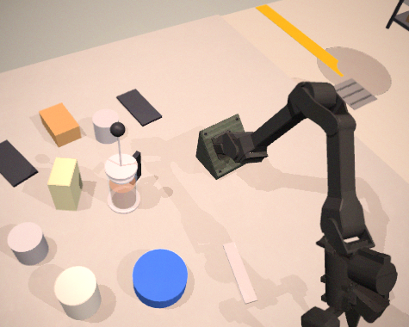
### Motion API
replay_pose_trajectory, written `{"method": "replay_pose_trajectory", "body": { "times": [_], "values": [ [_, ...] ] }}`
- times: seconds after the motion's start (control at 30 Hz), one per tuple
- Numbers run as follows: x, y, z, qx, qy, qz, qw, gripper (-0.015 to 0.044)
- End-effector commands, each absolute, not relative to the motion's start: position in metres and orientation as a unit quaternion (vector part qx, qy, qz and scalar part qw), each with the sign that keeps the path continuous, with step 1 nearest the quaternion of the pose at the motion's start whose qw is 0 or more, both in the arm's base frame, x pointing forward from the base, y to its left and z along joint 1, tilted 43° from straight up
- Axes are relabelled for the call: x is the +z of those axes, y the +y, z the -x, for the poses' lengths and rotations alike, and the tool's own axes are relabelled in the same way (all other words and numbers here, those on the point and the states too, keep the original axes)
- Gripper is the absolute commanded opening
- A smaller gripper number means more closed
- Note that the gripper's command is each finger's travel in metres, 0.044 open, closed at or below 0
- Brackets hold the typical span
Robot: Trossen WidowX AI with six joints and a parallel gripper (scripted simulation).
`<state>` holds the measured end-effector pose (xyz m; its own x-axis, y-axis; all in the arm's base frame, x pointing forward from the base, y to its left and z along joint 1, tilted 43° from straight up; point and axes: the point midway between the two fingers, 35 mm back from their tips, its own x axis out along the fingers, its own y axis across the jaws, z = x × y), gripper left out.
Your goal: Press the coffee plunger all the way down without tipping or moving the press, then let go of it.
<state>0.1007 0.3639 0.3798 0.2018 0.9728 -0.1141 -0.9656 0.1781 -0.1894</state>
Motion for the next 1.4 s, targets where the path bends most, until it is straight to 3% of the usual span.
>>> {"method": "replay_pose_trajectory", "body": {
  "times": [0.0, 0.37, 0.67, 1.0, 1.37],
  "values": [
    [0.361, 0.346, -0.155, 0.592, 0.02, 0.131, 0.795, 0.044],
    [0.295, 0.237, -0.293, 0.459, 0.16, 0.16, 0.859, 0.044],
    [0.249, 0.113, -0.35, 0.359, 0.27, 0.089, 0.889, 0.044],
    [0.218, -0.031, -0.349, 0.248, 0.336, -0.069, 0.906, 0.044],
    [0.204, -0.163, -0.287, 0.127, 0.308, -0.27, 0.903, 0.044]
  ]
}}
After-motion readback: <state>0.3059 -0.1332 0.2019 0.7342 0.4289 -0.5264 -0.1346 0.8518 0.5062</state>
